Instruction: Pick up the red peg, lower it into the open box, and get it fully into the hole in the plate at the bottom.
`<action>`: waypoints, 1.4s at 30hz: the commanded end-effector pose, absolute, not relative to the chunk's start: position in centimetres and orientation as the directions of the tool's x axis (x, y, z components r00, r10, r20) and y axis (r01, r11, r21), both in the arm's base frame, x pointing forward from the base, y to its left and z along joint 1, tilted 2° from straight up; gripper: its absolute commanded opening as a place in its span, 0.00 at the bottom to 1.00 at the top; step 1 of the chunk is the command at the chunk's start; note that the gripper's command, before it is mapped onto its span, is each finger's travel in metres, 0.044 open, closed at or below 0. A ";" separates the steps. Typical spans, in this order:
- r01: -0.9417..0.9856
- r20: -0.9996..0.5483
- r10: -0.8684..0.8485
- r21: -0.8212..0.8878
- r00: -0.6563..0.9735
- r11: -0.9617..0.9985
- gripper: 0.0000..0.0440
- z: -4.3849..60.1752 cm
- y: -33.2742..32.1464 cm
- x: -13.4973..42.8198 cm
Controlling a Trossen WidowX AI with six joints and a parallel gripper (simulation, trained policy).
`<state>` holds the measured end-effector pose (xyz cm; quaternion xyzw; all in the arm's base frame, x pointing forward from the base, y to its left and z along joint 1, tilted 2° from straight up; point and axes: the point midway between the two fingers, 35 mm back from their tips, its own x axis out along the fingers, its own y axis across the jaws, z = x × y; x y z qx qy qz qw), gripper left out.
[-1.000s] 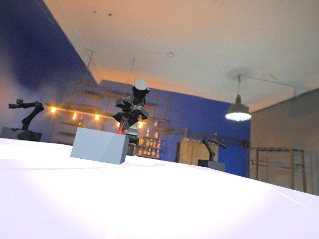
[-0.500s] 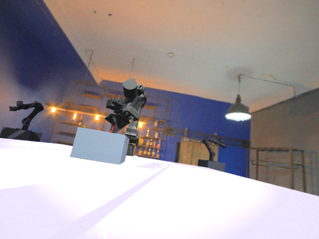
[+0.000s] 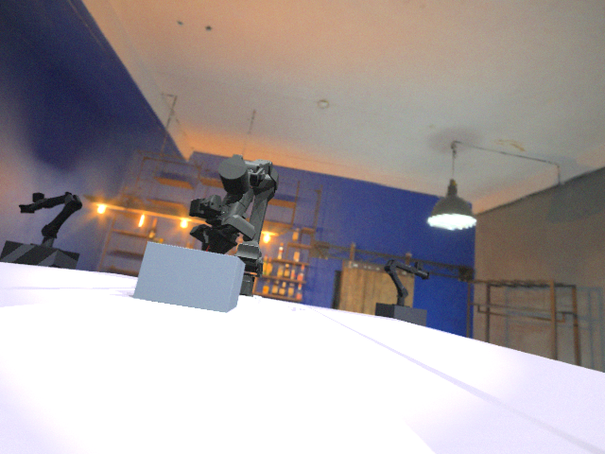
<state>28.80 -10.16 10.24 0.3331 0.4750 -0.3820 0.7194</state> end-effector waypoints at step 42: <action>0.782 -0.973 -0.208 -0.051 0.102 0.621 0.29 10.6 -15.0 32.8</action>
